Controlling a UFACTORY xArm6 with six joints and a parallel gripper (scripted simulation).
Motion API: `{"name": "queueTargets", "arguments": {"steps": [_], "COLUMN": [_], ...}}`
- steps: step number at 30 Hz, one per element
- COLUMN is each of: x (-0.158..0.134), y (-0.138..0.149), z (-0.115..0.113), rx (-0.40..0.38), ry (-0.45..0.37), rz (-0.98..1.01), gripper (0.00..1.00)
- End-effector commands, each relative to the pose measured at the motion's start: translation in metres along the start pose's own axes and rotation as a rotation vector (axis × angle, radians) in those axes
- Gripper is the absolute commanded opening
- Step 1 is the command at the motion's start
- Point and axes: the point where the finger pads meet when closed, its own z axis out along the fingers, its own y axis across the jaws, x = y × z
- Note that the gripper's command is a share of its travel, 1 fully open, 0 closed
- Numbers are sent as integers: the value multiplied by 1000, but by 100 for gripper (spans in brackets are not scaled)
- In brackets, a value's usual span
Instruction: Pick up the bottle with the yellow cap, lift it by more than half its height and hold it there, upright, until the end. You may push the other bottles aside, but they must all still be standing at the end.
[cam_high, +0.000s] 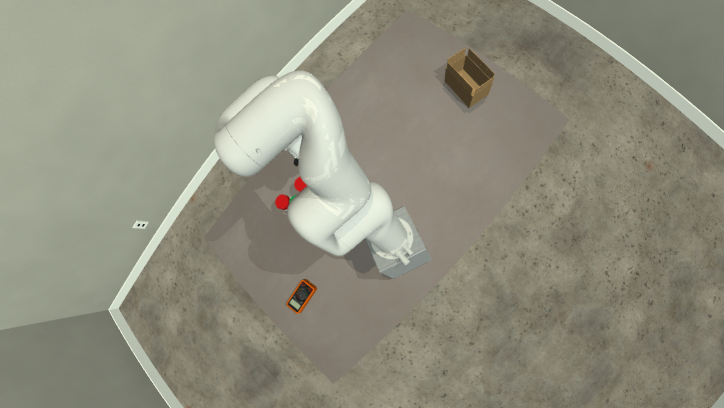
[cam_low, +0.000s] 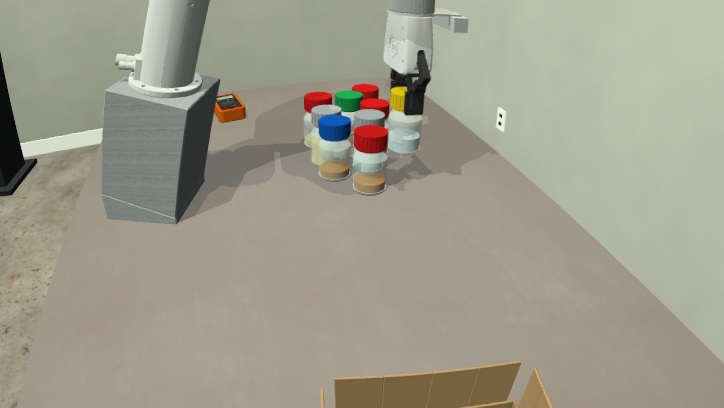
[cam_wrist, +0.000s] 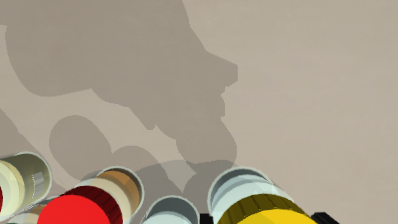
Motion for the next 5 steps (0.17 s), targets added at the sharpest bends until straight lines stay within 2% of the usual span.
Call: {"name": "queueTargets", "arguments": {"steps": [1,5], "x": [1,1], "y": [0,0], "z": [-1,-1], "rx": [0,0], "ry": [3,3], "rz": [0,0], "gripper": [0,0]}}
